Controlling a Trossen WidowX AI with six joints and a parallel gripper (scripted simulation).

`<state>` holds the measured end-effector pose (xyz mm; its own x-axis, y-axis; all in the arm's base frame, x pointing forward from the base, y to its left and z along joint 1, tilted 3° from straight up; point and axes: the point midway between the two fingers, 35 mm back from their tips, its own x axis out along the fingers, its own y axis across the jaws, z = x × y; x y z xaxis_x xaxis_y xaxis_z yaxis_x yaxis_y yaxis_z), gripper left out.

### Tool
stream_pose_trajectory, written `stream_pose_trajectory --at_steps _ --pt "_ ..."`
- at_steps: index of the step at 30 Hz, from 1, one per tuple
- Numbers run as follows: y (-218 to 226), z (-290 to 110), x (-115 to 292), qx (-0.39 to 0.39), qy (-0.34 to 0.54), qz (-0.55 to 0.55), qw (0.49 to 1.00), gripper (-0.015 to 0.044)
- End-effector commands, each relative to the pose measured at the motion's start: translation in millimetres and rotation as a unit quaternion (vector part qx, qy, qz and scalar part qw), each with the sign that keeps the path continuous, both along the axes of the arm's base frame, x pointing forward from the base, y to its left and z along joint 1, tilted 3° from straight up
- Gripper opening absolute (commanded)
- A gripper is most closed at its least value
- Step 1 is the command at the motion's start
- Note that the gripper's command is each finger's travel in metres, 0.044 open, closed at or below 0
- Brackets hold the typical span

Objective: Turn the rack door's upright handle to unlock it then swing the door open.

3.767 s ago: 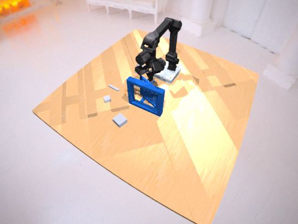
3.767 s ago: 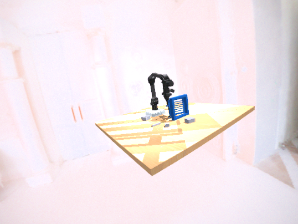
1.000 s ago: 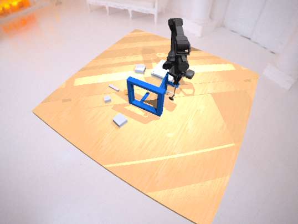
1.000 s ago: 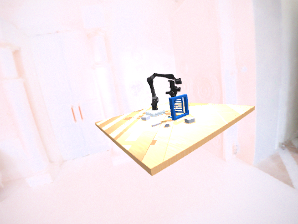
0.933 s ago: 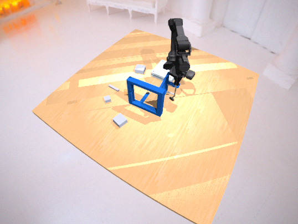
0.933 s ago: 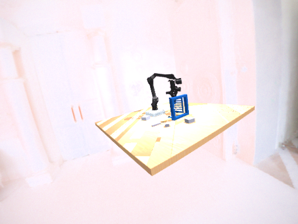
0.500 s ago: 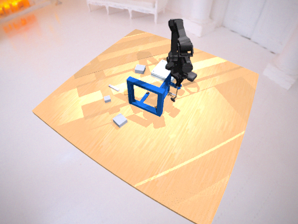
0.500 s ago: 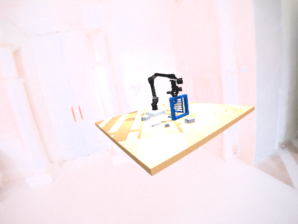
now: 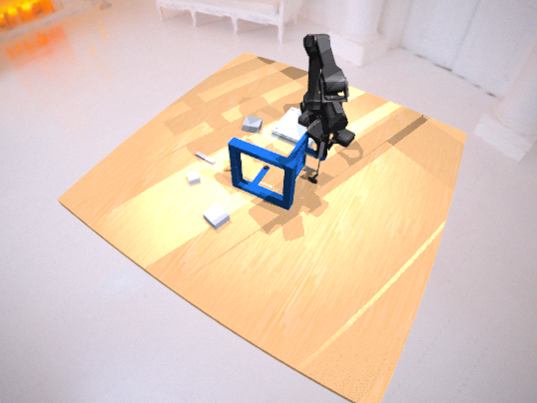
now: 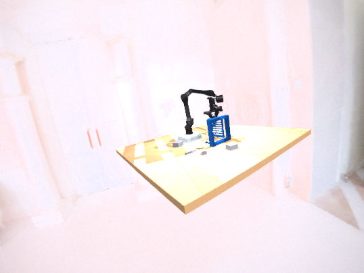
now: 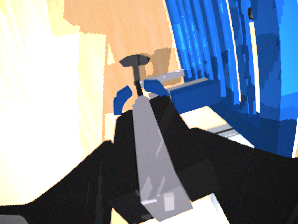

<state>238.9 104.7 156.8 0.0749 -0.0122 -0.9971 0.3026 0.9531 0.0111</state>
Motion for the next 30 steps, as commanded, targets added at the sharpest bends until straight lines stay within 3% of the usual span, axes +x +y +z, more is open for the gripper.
stream_pose_trajectory --at_steps 1,30 --pt "0 0 1 -0.001 -0.002 -0.004 1.000 0.0299" --pt "1 33 0 0.000 -0.004 -0.003 1.000 0.0299"
